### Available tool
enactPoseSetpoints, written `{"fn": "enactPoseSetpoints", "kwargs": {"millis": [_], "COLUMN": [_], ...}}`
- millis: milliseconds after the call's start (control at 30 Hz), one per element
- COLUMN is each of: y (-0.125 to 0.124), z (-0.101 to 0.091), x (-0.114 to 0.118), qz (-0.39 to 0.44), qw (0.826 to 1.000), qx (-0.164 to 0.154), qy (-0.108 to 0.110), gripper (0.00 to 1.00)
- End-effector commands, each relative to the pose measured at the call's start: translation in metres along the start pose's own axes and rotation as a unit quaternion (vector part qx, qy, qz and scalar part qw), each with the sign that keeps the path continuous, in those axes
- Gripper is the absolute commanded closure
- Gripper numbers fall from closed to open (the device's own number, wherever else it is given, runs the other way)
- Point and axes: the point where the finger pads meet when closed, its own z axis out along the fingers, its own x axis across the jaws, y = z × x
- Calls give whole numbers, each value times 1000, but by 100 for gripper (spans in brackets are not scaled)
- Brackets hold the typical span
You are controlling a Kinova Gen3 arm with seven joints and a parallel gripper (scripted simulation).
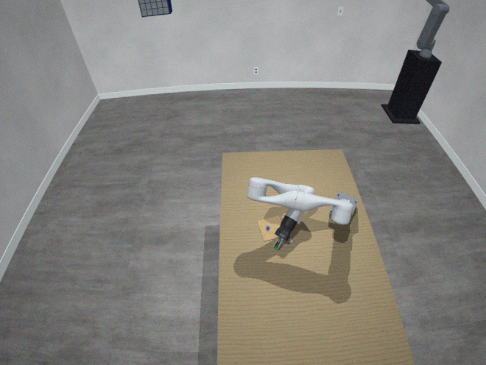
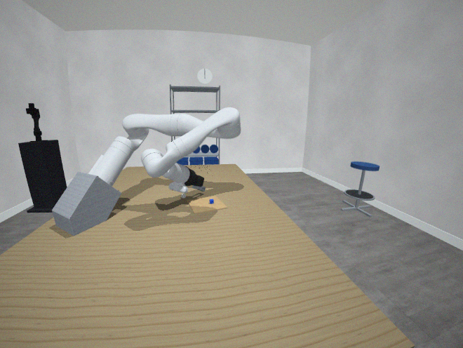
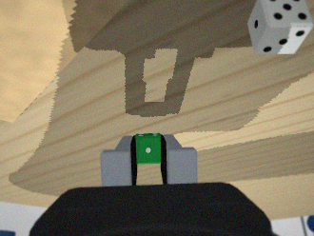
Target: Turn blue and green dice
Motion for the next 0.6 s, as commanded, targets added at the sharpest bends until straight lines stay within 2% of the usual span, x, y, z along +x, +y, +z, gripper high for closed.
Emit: {"fn": "enactPoseSetpoints", "kwargs": {"millis": [0, 567], "y": [0, -8], "z": [0, 5], "x": [0, 0], "qz": [0, 0], "qw": [1000, 1000], "qx": [0, 0], "qy": [0, 0], "gripper": [66, 66]}}
